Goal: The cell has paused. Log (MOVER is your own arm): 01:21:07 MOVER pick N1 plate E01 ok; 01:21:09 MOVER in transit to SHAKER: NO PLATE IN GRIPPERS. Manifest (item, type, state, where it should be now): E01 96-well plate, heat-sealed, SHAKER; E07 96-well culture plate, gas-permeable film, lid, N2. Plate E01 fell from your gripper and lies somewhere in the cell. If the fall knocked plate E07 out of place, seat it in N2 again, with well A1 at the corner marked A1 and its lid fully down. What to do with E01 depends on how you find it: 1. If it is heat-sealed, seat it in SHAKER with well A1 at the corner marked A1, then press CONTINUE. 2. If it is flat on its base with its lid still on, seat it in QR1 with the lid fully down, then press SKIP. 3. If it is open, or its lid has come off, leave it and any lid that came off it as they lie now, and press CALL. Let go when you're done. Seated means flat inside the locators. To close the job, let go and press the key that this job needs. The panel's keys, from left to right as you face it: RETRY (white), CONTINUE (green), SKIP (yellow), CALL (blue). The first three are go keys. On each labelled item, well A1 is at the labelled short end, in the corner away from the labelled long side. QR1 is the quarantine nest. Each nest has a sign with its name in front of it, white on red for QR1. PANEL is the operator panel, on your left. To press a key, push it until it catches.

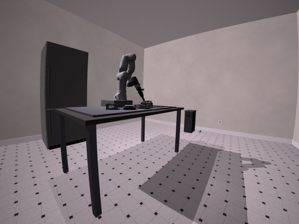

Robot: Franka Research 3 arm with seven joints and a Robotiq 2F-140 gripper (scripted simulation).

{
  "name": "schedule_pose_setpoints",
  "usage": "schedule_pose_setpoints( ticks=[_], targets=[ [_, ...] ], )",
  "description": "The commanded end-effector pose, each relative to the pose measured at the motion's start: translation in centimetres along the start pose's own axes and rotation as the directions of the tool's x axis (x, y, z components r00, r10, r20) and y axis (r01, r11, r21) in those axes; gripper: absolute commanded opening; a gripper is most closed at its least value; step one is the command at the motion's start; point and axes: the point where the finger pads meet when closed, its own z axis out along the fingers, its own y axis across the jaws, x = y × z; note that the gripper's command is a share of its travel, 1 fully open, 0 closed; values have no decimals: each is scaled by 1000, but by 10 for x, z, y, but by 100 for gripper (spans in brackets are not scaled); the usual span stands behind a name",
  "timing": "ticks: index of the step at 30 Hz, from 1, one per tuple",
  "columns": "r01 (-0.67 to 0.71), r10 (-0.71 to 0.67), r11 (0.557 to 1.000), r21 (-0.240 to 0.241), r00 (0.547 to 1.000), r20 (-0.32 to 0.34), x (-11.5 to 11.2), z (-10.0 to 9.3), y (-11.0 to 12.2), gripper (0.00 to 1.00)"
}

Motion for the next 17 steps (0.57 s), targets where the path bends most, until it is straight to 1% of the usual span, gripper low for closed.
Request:
schedule_pose_setpoints(
  ticks=[1,17],
  targets=[
    [-4,4,1000,0,1000,-2,0,1,0,10],
    [-4,4,1000,0,1000,-2,0,11,0,10]
  ],
)
